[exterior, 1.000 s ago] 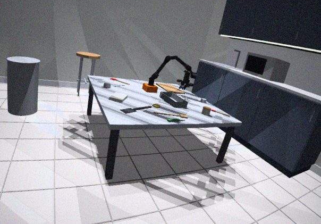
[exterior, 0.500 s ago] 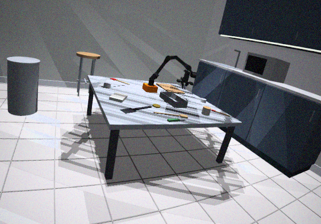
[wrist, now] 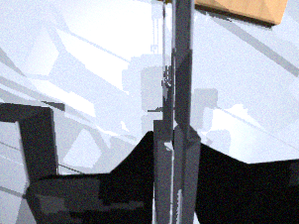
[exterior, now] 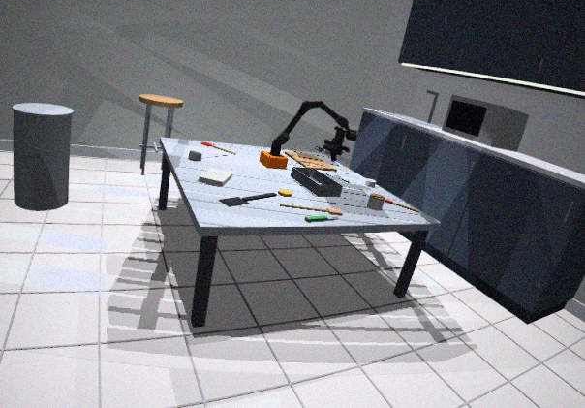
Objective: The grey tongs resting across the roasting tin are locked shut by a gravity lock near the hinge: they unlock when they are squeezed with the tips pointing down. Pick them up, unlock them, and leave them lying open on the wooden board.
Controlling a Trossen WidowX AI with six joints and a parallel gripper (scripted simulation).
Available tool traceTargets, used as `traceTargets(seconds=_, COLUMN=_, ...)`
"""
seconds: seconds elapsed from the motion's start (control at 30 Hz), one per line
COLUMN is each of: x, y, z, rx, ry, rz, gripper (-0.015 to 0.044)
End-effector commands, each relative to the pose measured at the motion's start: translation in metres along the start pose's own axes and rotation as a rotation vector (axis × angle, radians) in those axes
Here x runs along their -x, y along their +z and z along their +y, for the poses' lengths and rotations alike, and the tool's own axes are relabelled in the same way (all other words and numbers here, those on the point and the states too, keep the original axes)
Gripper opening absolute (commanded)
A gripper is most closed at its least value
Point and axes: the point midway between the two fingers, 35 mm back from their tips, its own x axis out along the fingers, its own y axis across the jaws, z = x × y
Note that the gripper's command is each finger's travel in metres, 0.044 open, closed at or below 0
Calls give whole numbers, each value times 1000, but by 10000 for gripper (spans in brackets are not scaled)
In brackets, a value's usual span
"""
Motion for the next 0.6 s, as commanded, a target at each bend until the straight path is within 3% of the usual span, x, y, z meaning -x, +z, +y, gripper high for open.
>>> traceTargets(seconds=0.0, x=3, y=7, z=-5, rx=170, ry=-6, rz=7, gripper=-150)
traceTargets(seconds=0.27, x=3, y=21, z=-14, rx=468, ry=-7, rz=7, gripper=-150)
traceTargets(seconds=0.57, x=3, y=27, z=-17, rx=465, ry=-8, rz=7, gripper=-150)
